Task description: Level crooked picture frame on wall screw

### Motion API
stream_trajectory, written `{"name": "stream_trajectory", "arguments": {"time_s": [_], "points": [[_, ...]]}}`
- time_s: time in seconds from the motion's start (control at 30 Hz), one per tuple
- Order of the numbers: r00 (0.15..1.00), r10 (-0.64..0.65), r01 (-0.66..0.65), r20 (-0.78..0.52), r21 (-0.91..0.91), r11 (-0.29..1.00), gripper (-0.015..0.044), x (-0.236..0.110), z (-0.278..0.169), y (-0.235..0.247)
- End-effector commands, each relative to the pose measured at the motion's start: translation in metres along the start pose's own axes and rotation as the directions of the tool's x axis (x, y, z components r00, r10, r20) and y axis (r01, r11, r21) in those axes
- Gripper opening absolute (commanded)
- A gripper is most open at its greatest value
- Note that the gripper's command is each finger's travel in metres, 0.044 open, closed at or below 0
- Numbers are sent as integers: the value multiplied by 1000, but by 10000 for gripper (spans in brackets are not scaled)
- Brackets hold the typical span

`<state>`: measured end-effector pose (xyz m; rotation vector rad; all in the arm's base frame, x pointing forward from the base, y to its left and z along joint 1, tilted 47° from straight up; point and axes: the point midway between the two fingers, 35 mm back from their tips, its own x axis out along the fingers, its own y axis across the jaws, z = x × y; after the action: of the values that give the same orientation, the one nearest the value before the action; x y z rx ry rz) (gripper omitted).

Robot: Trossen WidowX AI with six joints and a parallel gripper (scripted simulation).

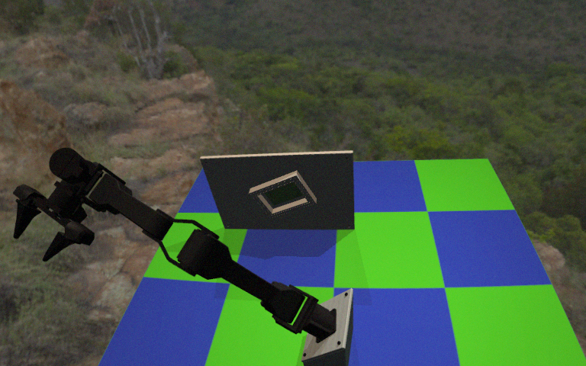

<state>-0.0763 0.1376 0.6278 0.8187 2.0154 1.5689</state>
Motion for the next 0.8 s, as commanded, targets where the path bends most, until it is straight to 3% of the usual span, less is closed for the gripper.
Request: {"name": "stream_trajectory", "arguments": {"time_s": [0.0,0.07,0.17,0.33,0.5,0.77], "points": [[1000,6,-6,2,21,1000,374,0,1,0],[998,57,-59,19,188,980,321,-2,8,3],[983,170,-180,68,531,828,260,-7,25,8],[919,351,-299,180,899,321,260,-23,58,11],[802,507,-217,316,945,-246,260,-48,94,6],[682,598,-8,421,822,-570,260,-72,120,-4]]}}
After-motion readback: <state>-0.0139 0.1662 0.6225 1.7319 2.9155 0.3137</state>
